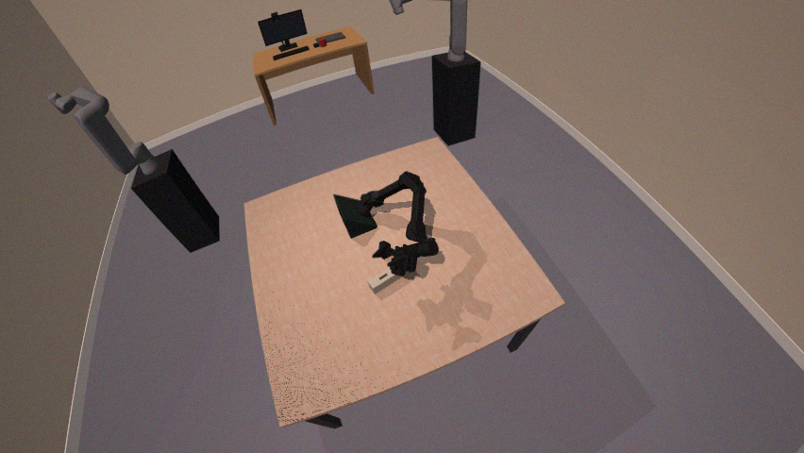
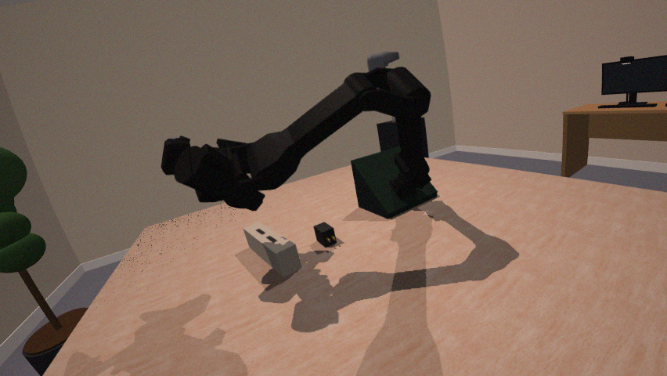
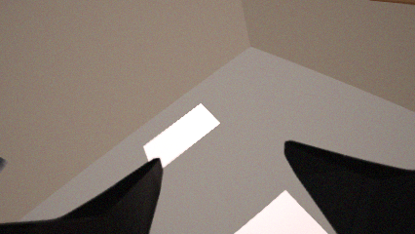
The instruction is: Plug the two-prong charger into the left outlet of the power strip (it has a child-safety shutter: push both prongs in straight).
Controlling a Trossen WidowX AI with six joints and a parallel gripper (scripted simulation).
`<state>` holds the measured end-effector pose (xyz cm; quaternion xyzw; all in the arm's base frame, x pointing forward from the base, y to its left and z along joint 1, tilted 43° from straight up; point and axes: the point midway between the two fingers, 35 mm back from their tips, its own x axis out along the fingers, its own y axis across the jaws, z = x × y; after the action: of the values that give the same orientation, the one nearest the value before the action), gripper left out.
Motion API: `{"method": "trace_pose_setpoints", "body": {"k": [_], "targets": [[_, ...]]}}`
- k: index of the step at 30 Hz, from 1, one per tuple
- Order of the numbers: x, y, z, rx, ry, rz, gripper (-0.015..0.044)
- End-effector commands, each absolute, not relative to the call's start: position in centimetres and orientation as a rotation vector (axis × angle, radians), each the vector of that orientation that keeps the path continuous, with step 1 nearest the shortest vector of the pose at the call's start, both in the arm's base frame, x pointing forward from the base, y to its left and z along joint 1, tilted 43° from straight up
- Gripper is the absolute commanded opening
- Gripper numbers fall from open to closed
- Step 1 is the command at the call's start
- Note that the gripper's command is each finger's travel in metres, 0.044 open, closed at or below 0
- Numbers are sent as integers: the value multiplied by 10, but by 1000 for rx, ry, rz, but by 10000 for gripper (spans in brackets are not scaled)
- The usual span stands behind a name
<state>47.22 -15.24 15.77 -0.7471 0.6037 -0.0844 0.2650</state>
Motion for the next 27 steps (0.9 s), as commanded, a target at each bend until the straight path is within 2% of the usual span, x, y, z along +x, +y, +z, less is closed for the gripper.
{"method": "trace_pose_setpoints", "body": {"k": [1, 2, 27], "targets": [[472, -153, 157, -2020, 1630, -222, 426], [472, -153, 156, -2024, 1625, -205, 440], [436, -147, 66, -1967, 1358, 660, 440]]}}
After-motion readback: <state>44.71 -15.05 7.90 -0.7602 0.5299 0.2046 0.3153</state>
